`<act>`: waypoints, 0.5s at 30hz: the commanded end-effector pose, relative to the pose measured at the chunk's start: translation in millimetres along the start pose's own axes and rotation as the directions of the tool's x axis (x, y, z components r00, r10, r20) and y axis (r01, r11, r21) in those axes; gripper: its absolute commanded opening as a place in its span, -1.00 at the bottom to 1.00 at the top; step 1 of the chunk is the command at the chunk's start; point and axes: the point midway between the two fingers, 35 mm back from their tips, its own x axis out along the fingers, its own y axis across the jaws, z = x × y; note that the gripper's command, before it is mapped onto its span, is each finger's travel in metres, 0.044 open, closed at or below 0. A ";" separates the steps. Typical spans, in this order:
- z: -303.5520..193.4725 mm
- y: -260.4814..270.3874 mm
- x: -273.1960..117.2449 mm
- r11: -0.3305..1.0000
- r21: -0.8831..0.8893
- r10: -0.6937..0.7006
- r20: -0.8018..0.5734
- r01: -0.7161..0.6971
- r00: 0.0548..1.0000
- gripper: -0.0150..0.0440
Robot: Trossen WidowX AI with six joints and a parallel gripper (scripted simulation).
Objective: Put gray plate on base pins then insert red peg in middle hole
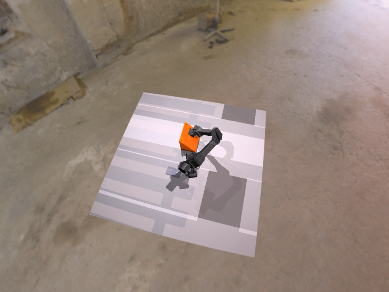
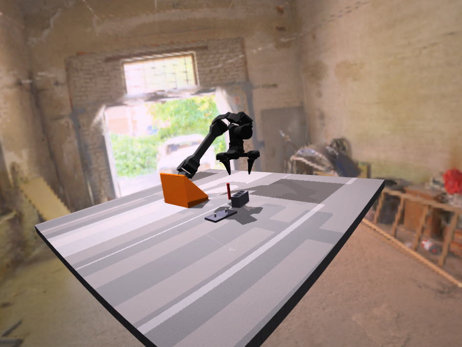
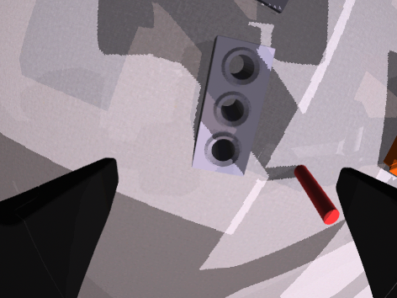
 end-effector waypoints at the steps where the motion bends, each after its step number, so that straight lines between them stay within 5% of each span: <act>1: 6.3 -7.9 -7.8 0.989 0.146 0.000 -0.046 0.006 0.999 1.00; 8: 5.7 -8.2 -5.7 0.989 0.146 0.000 -0.046 0.006 0.999 1.00; 15: 2.2 -8.1 56.9 0.989 0.145 0.002 -0.048 0.005 0.999 1.00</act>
